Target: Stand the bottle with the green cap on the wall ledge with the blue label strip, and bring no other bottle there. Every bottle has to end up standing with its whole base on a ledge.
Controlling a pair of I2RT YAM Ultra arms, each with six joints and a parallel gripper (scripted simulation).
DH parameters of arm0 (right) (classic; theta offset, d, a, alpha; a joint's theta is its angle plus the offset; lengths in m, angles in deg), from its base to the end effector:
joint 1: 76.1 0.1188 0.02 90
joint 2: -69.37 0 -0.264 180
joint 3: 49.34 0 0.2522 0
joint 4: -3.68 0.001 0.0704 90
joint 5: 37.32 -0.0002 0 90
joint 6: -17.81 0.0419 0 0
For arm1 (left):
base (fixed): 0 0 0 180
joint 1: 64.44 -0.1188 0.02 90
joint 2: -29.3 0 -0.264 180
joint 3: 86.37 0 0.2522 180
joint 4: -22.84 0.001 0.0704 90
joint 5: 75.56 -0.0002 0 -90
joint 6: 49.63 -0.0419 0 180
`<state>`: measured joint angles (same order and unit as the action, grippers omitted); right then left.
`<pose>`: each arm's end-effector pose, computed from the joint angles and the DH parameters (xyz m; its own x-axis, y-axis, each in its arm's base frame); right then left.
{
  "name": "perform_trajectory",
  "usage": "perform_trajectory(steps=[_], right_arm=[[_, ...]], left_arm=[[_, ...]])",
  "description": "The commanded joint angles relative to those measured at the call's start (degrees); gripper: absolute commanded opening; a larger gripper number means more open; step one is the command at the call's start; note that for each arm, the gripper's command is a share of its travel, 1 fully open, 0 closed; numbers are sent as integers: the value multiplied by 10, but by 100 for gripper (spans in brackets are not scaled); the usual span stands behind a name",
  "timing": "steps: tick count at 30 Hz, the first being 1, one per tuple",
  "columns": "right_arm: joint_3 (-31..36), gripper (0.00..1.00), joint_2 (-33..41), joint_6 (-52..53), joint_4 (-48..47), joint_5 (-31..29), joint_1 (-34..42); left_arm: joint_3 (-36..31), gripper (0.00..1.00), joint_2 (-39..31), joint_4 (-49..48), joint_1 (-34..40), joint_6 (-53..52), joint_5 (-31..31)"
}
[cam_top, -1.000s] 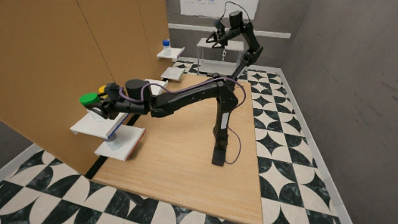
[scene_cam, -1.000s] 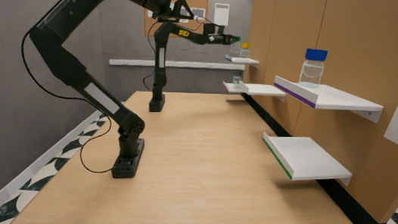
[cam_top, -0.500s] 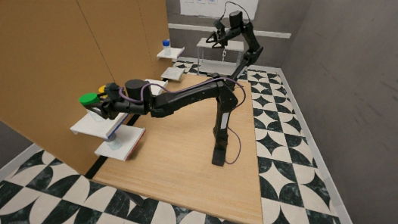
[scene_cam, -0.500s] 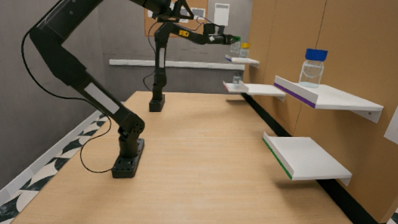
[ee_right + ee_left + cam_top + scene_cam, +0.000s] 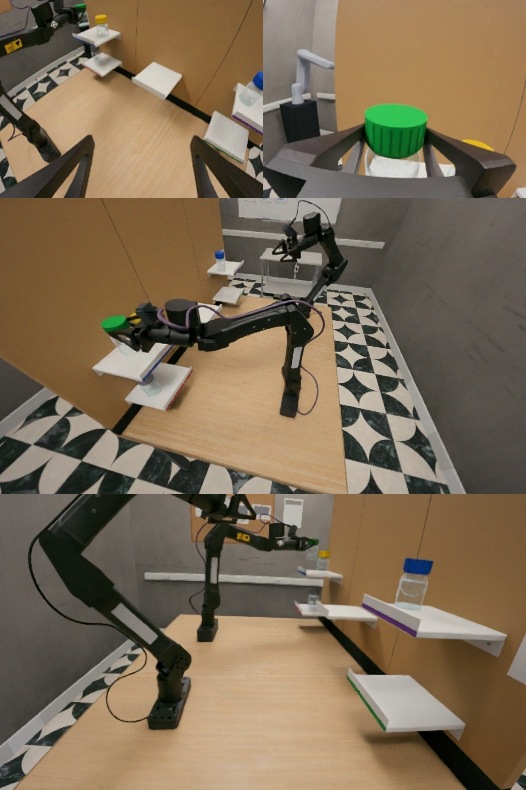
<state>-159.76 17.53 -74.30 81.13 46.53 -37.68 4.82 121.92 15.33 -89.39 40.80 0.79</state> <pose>0.0761 0.0559 0.5052 -0.2334 -0.2318 -0.9443 -0.5474 0.8340 -0.0695 0.3616 0.1584 0.3878 0.0975 0.0373 -0.9945 -0.1964 0.9804 0.0175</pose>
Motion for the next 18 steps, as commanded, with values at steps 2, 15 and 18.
perform_trajectory(steps=[2, 15, 18], right_arm=[[-9, 89, -8, 5, 6, -1, 3], [-9, 89, -8, 5, 6, -1, 3], [-9, 89, -8, 5, 6, -1, 3]], left_arm=[[27, 50, -11, -43, 1, 0, 1], [-29, 50, -4, -94, 1, 2, 1], [-26, 50, -4, -89, 1, 2, 1]])
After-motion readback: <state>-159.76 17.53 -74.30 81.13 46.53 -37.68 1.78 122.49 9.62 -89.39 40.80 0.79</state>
